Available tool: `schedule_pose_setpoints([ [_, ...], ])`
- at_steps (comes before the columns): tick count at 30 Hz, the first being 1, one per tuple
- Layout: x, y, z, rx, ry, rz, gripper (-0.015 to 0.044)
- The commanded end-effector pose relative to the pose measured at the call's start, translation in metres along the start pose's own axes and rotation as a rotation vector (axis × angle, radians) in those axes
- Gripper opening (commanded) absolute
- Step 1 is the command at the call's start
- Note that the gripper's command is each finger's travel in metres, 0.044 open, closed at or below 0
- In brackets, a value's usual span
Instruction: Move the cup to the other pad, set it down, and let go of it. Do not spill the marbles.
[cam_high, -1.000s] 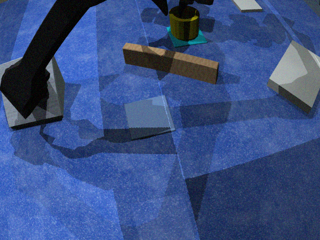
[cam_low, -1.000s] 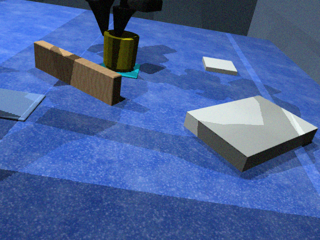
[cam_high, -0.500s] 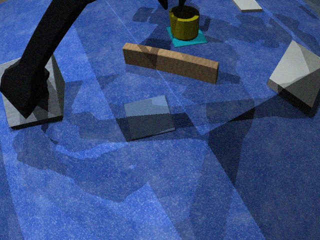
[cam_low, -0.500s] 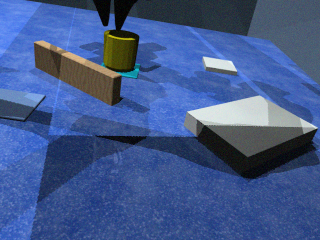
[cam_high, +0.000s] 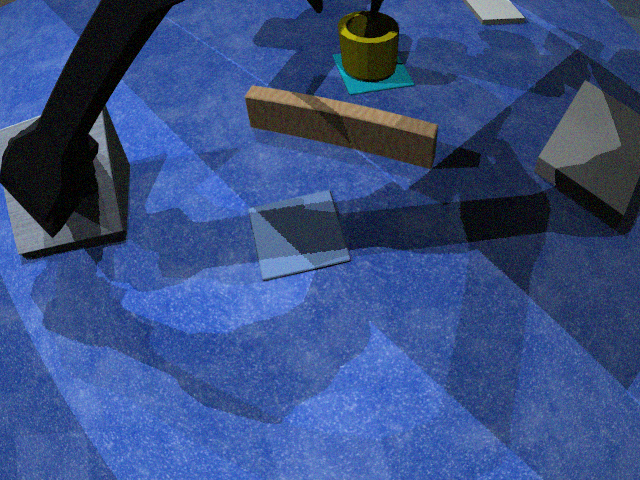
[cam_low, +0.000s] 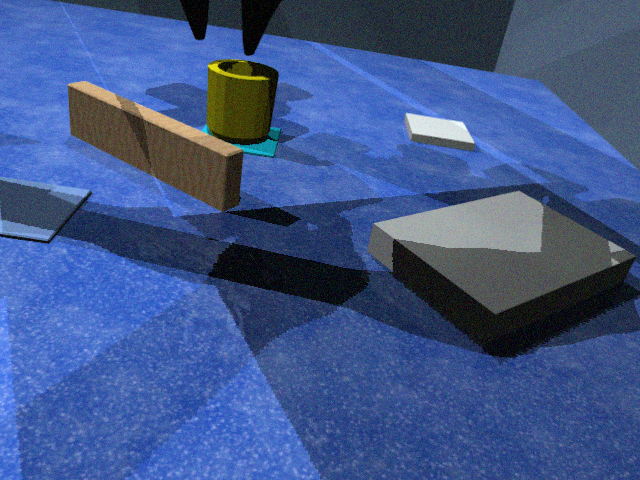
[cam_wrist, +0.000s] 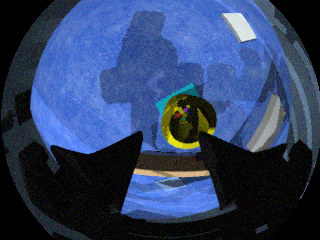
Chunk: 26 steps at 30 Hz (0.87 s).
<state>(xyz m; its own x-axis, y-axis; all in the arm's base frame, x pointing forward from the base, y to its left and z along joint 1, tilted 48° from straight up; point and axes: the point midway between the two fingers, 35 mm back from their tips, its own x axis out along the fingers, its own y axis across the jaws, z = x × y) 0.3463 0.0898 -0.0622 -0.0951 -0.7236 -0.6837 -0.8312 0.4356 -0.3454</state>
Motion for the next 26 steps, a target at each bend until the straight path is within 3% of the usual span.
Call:
schedule_pose_setpoints([
  [1,0.000,0.000,0.000,-0.001,0.000,-0.001,0.0383],
  [4,-0.005,0.000,0.001,0.000,-0.001,-0.001,0.0440],
  [26,-0.064,-0.005,0.000,0.002,-0.006,0.001,0.0440],
])
